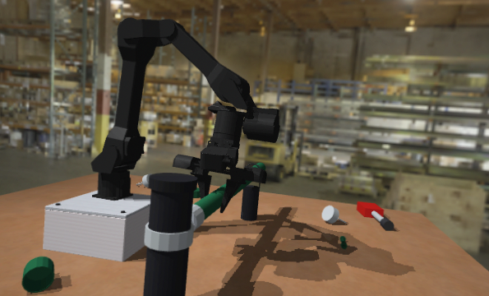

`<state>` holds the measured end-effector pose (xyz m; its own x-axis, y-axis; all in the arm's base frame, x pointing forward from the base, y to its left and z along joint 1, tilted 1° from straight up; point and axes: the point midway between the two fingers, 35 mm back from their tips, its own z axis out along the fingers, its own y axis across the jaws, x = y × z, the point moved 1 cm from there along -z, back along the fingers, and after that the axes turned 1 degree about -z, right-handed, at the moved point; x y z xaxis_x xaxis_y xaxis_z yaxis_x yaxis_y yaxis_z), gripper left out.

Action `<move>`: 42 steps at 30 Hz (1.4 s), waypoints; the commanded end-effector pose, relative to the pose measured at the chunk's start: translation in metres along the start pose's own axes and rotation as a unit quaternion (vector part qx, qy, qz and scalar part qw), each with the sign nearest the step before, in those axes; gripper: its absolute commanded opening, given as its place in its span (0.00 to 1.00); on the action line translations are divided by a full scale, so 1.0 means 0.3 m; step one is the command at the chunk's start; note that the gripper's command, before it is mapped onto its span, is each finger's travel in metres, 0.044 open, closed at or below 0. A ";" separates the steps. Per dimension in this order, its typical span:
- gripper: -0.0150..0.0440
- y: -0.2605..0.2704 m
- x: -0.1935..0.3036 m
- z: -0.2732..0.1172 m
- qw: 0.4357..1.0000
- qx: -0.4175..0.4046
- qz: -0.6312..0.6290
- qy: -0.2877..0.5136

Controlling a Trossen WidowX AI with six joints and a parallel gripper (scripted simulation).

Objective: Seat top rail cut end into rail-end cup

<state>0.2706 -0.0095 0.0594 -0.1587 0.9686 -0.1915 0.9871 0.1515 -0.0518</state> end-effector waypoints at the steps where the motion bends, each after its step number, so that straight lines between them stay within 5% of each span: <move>1: 0.25 0.006 -0.030 -0.009 1.000 -0.005 0.003 -0.012; 35: 0.25 0.002 -0.044 0.003 1.000 -0.001 -0.003 -0.004; 42: 0.57 0.002 -0.044 0.003 1.000 -0.001 -0.003 -0.004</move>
<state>0.2734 -0.0226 0.0610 -0.1641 0.9662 -0.1987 0.9863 0.1569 -0.0518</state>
